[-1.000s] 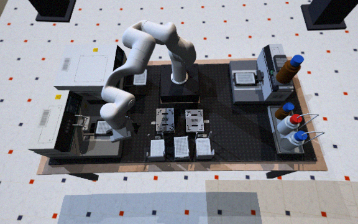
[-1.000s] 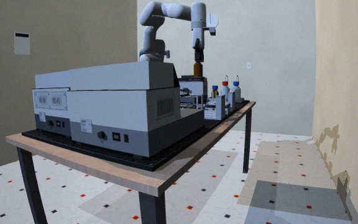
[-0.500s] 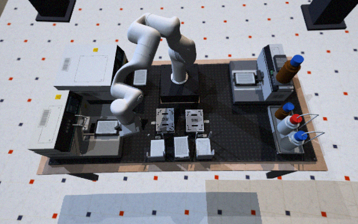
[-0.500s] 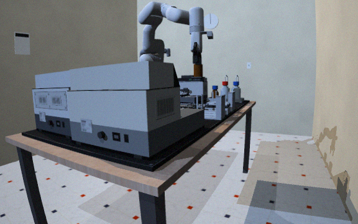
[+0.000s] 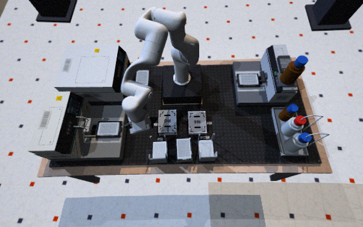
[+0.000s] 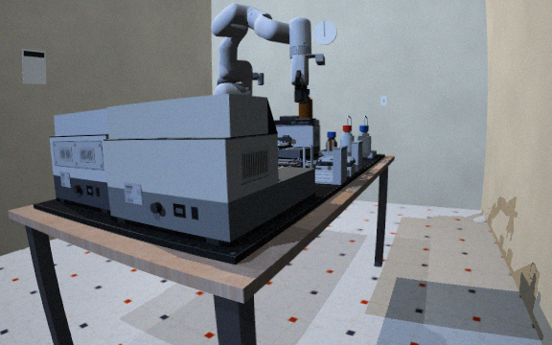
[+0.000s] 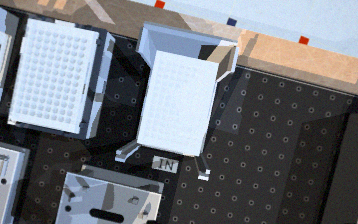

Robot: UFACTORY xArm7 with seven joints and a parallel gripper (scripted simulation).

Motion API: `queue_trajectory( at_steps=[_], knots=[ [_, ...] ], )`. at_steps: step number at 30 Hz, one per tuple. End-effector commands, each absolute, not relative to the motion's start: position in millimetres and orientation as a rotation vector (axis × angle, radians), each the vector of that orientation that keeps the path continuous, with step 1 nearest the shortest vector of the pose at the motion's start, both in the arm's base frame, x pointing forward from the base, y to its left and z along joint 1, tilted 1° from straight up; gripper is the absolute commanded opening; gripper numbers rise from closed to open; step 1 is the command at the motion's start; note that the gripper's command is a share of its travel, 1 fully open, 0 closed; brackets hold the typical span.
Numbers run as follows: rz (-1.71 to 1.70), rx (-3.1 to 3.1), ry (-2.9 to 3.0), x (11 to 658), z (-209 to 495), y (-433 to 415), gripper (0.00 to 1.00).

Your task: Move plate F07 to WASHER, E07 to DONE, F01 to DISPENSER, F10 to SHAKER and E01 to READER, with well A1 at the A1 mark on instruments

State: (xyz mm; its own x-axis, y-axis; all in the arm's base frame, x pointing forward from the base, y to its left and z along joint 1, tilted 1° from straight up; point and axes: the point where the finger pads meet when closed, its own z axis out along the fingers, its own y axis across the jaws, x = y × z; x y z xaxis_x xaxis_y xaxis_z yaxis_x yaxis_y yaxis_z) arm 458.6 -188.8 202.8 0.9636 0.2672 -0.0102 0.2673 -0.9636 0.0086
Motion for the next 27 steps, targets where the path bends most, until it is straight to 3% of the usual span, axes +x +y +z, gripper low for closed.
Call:
queue_trajectory(
  at_steps=[1,27],
  knots=[
    [-0.004,3.099,0.422,451.4,201.7,-178.4,1.00],
    [-0.004,3.100,0.422,407.7,182.1,-122.7,1.00]
  ],
)
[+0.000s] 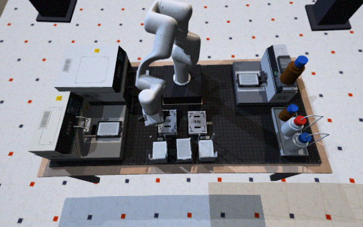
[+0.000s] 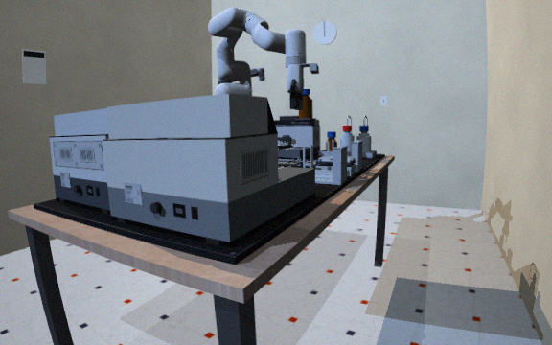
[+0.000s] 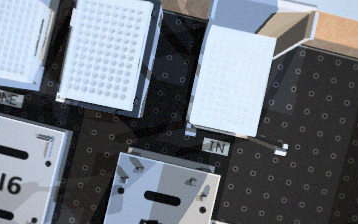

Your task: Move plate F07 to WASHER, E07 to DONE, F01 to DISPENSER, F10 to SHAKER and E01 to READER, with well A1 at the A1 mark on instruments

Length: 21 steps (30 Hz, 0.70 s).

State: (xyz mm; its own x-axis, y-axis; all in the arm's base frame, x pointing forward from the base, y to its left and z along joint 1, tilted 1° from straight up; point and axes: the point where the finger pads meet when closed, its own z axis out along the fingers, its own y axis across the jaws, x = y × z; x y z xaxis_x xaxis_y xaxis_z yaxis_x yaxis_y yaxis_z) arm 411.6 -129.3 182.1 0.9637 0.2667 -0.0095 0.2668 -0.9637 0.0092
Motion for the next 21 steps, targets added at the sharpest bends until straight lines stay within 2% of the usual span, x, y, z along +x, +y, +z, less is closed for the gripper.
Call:
queue_trajectory(
  at_steps=[1,21],
  knots=[
    [-0.004,3.100,0.422,405.8,181.2,-120.2,1.00],
    [-0.004,3.100,0.422,370.0,165.1,-74.6,1.00]
  ],
)
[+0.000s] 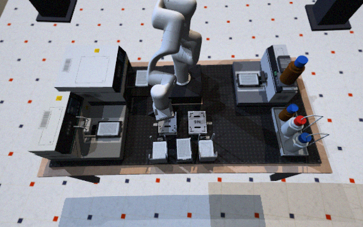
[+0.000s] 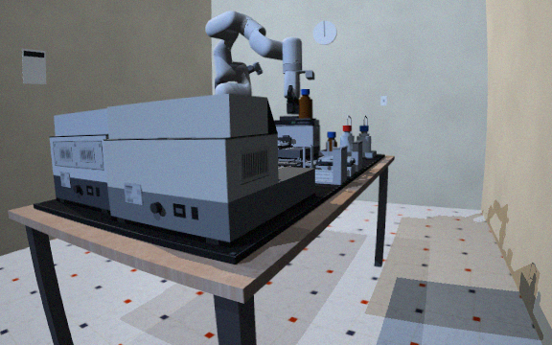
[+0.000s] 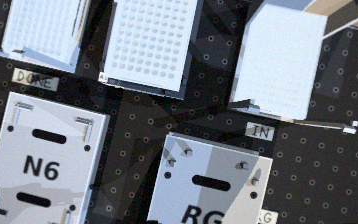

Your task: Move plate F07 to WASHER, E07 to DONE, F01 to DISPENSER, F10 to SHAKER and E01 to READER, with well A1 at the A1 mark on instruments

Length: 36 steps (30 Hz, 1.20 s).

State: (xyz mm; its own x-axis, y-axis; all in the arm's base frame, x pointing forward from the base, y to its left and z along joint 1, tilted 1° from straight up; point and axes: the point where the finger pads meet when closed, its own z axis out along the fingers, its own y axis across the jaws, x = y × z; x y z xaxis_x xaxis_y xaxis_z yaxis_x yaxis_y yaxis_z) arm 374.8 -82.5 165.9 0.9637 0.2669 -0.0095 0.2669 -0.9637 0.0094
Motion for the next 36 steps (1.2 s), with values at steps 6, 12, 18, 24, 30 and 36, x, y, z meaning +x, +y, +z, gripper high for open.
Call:
queue_trajectory(
  at_steps=[6,12,18,24,30,36],
  knots=[
    [-0.004,3.101,0.422,358.1,159.8,-59.3,1.00],
    [-0.004,3.101,0.422,350.2,156.3,-49.2,1.00],
    [-0.004,3.101,0.422,338.3,150.9,-34.0,1.00],
    [-0.004,3.101,0.422,326.3,145.6,-18.7,1.00],
    [-0.004,3.101,0.422,318.4,142.1,-8.5,1.00],
    [-0.004,3.101,0.422,306.5,136.7,6.7,1.00]
  ],
)
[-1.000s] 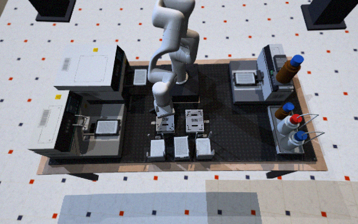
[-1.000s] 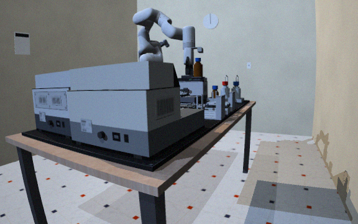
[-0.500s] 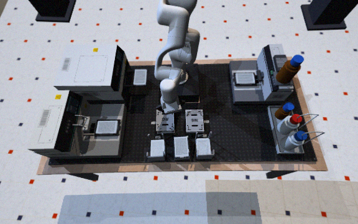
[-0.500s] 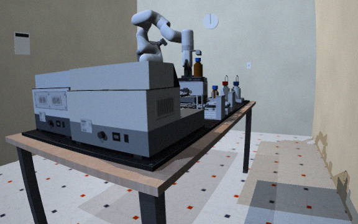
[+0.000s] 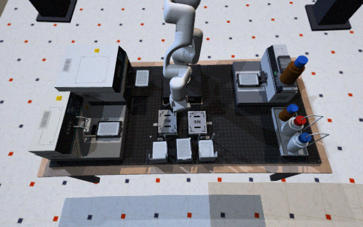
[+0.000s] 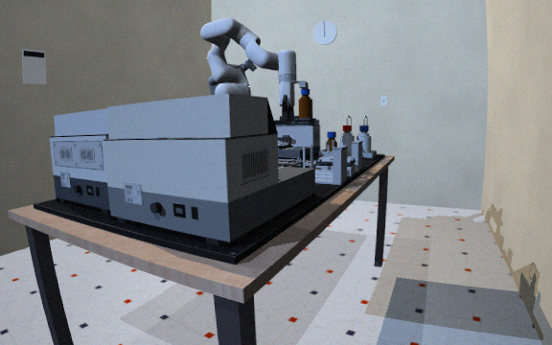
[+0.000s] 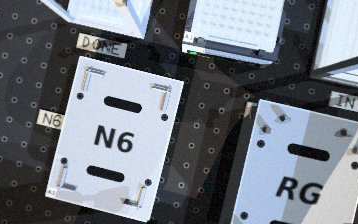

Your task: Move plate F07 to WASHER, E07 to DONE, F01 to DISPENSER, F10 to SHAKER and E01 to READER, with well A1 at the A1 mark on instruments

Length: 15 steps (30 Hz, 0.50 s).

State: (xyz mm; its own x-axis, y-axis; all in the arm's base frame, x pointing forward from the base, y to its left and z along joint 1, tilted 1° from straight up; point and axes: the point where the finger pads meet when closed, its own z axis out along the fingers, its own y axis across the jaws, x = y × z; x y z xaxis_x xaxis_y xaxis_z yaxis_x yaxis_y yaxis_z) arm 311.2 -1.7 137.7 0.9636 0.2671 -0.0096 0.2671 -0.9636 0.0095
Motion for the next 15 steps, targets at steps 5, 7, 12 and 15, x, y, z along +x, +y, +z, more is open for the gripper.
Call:
queue_trajectory(
  at_steps=[5,7,12,15],
  knots=[
    [-0.004,3.102,0.422,302.0,134.8,12.3,1.00],
    [-0.004,3.102,0.422,302.0,134.8,12.3,1.00],
    [-0.004,3.102,0.422,302.0,134.8,12.3,1.00],
    [-0.004,3.109,0.360,302.0,134.8,12.3,1.00]
  ],
)
